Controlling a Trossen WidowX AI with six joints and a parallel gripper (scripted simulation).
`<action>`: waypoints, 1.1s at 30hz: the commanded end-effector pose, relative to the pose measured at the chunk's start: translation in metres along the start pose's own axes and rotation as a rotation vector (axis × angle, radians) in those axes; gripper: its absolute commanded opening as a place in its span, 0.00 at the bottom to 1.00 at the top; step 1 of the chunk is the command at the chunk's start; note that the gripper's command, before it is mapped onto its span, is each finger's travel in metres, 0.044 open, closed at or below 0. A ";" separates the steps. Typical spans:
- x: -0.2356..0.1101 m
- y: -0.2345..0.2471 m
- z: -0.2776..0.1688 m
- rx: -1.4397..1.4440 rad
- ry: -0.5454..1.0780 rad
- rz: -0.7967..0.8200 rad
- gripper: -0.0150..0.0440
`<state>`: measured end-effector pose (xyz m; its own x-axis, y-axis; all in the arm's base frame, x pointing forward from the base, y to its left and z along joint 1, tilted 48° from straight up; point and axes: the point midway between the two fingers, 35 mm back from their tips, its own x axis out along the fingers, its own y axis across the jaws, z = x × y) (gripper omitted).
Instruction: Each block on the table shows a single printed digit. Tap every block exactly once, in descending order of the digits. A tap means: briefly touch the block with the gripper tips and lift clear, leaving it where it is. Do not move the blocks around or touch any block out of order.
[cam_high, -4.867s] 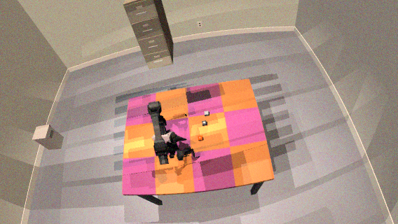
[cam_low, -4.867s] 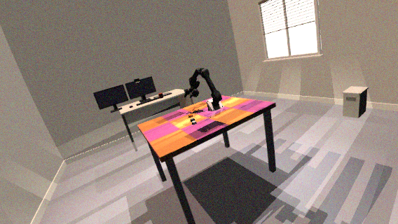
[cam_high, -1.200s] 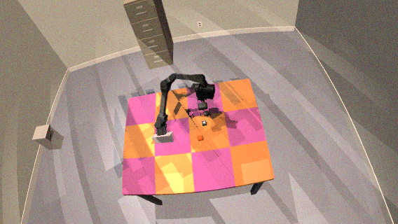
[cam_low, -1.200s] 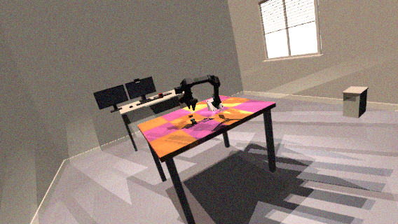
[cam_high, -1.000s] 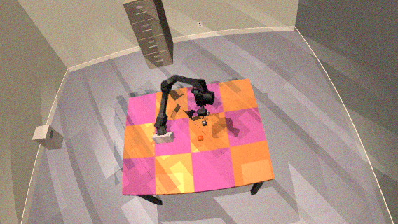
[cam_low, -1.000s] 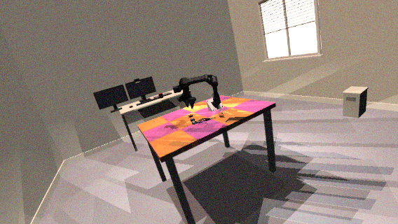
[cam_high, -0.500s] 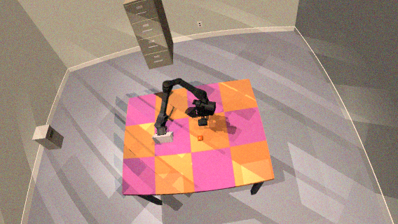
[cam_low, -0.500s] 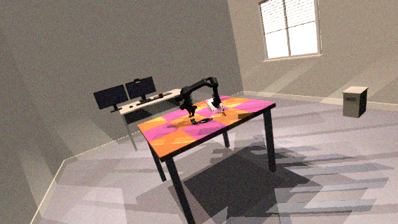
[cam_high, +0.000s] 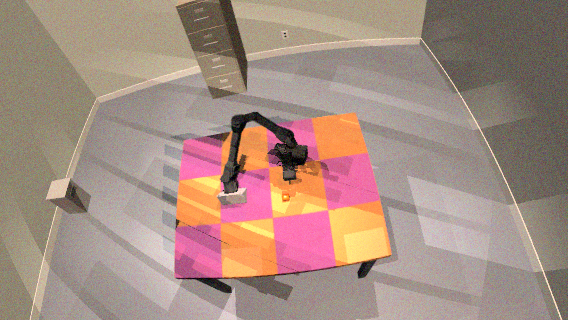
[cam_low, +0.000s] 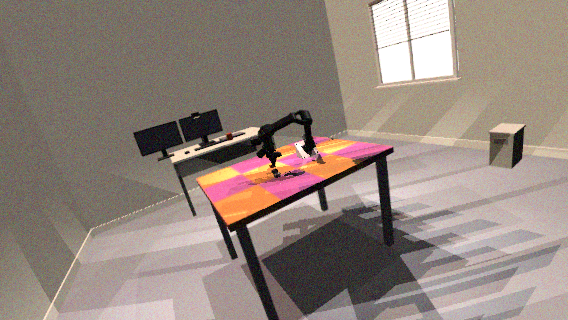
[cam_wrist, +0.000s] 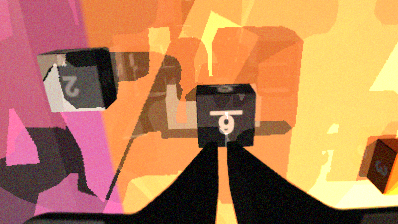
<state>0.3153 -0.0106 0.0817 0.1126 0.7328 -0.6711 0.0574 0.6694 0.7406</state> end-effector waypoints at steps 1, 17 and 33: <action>0.005 0.001 0.000 0.003 -0.001 0.006 0.29; 0.029 0.001 0.000 0.003 -0.002 0.008 0.29; -0.048 -0.001 0.002 0.005 -0.001 0.000 0.29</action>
<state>0.3119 -0.0223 0.0959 0.0927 0.7437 -0.6621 0.0639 0.6592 0.7493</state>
